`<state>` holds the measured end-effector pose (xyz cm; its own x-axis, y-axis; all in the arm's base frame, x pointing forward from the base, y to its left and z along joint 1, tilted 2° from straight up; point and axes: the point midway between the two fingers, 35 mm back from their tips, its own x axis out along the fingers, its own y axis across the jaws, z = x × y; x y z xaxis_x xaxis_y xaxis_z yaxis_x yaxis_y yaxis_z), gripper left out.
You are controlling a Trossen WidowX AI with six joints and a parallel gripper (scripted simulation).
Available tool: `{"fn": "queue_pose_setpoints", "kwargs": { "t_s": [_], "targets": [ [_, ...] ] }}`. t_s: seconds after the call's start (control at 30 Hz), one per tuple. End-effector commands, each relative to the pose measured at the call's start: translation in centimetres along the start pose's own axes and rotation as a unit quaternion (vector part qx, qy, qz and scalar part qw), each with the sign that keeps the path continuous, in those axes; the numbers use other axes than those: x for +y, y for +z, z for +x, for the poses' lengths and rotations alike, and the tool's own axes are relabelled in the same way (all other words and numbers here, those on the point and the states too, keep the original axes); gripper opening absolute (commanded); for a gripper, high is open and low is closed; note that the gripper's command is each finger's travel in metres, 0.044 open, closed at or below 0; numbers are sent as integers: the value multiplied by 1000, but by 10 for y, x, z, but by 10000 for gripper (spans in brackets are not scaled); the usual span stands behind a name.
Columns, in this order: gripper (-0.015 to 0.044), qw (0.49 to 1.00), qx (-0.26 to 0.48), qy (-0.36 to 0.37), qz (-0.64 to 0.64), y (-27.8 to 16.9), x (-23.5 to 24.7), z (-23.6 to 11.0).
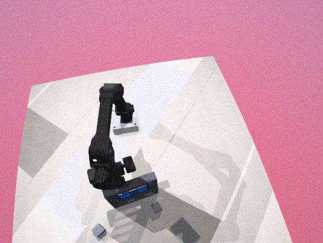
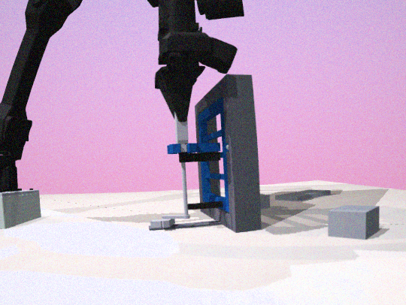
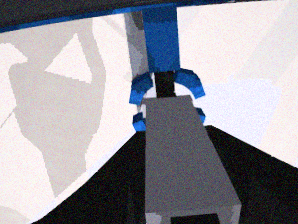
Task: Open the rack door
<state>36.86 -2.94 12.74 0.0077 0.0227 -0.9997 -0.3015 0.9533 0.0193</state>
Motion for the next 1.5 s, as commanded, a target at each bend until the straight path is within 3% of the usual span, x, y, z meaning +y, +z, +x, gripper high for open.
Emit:
{"fn": "queue_pose_setpoints", "kwargs": {
  "t_s": [0.0, 0.27, 0.57, 0.83, 1.23, 1.47],
  "targets": [
    [14, 999, 1, 0, 51, 0, 0, 1],
    [14, 969, 1, 0, 245, 0, 0, 0],
    [14, 892, 1, 0, 452, 0, 0, 0],
    [14, 786, 1, -1, 618, 0, 0, 1],
    [14, 585, 1, -1, 811, 0, 0, 1],
    [14, 582, 1, -1, 813, 0, 0, 1]
  ]
}}
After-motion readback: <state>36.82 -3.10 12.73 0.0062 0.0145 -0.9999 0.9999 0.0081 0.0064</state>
